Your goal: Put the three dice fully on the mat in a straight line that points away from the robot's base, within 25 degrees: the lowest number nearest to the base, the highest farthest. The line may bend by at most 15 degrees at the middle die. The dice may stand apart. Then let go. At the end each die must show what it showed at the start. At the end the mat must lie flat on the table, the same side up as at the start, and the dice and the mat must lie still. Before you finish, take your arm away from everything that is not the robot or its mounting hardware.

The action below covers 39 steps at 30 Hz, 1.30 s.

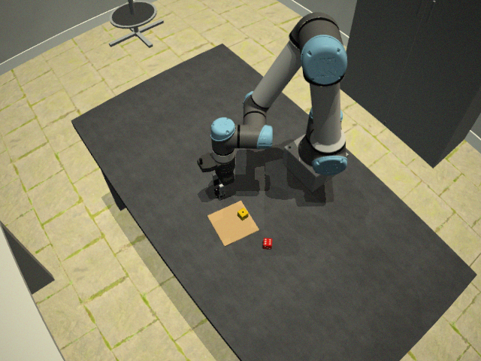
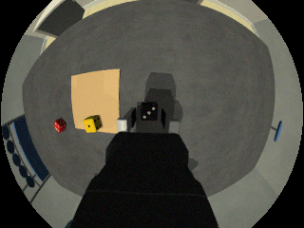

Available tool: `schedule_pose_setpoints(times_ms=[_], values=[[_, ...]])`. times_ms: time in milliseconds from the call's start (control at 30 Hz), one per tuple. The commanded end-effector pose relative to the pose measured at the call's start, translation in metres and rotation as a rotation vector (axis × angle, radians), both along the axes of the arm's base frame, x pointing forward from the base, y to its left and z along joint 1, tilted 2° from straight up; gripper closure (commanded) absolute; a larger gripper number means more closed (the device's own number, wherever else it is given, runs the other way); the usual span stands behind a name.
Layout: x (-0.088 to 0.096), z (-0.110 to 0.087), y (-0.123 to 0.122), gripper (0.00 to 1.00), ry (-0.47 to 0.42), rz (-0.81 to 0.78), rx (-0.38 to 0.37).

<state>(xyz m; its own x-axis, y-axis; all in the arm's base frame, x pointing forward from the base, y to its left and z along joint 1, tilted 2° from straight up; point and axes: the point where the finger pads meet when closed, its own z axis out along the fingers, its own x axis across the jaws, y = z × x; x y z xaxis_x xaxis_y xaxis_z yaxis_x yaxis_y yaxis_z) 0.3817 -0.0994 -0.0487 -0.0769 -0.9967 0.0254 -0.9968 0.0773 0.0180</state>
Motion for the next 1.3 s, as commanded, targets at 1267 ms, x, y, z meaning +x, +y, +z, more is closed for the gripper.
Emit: schedule_pose_setpoints(times_ms=[1267], values=[[0.0002,-0.0094,-0.0005,0.13,-0.001,0.000,-0.001]])
